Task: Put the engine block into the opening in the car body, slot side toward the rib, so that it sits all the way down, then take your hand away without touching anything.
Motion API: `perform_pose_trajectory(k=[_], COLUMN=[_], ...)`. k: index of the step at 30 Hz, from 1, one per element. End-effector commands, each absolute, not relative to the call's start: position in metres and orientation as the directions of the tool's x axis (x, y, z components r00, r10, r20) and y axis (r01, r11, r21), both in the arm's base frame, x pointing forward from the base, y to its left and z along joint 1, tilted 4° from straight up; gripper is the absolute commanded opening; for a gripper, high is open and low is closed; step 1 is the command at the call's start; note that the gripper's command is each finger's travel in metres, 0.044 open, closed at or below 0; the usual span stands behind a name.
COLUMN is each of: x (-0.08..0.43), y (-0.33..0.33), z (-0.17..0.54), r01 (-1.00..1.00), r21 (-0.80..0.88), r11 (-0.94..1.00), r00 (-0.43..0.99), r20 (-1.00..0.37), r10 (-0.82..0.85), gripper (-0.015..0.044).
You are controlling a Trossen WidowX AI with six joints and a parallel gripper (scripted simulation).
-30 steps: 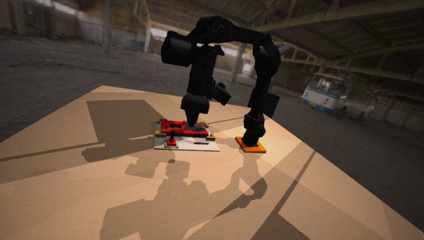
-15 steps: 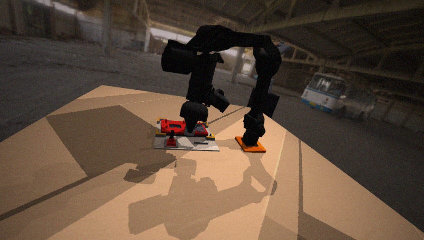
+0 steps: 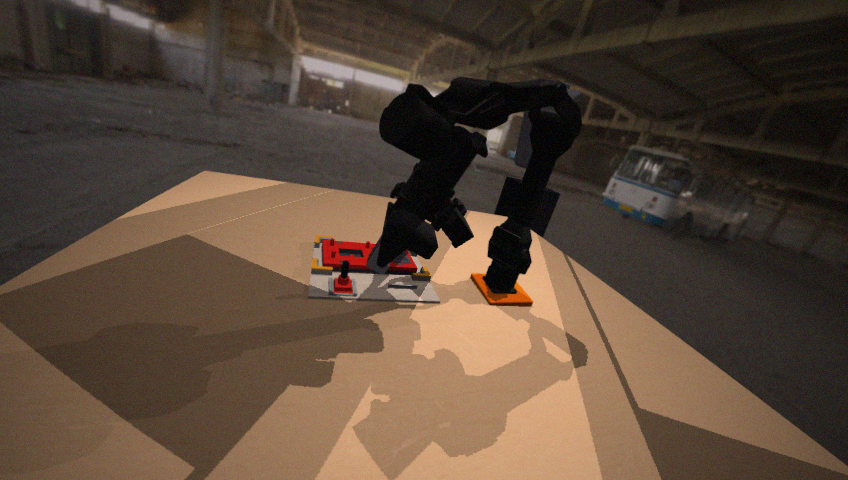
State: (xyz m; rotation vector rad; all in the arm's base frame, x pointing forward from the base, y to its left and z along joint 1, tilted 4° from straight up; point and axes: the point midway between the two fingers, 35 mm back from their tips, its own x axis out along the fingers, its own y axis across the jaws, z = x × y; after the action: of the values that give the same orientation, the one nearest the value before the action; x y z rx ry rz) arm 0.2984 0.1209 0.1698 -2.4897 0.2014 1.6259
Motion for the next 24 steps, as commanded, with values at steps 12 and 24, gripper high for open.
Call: perform_pose_trajectory(k=[12,24], x=[0.287,0.289], y=[0.123,0.126], z=[0.16,0.133], r01=[-0.212,-0.212], r21=[-0.075,-0.075], r11=[-0.974,-0.974], r00=[0.704,0.706], r20=[-0.703,-0.701], r10=[-0.099,-0.1], gripper=[0.0,0.0])
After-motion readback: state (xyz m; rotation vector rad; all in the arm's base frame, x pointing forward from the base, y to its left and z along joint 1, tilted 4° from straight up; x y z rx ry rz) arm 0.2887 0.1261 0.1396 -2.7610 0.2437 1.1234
